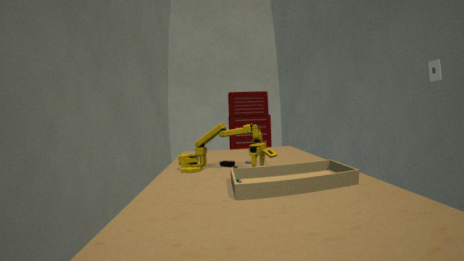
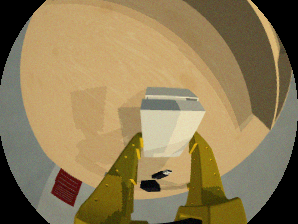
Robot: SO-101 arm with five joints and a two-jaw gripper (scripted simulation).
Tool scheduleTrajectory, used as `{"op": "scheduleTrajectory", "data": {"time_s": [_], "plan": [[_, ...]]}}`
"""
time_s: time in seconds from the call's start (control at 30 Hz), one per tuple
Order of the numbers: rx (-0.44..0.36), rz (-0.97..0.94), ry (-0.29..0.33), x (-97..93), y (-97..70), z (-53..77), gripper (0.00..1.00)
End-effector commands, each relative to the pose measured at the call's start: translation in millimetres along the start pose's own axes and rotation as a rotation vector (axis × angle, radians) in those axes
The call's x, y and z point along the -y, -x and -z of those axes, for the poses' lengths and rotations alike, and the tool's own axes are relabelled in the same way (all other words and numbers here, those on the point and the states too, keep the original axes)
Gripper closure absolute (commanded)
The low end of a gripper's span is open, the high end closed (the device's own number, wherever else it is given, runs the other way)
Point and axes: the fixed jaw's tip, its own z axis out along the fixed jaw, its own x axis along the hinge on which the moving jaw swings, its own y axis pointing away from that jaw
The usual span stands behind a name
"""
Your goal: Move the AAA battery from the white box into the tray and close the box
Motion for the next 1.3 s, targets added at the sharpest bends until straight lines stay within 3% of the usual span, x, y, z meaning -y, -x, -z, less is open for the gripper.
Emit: {"op": "scheduleTrajectory", "data": {"time_s": [0.0, 0.37, 0.87, 1.27], "plan": [[0.055, 0.000, 0.037, -6.8, 6.3, 11.9, 0.80], [0.074, 0.004, 0.049, -7.5, 7.4, 21.0, 0.80], [0.132, 0.014, 0.086, -8.3, 8.6, 48.7, 0.80], [0.152, 0.018, 0.098, -8.2, 8.4, 58.0, 0.80]]}}
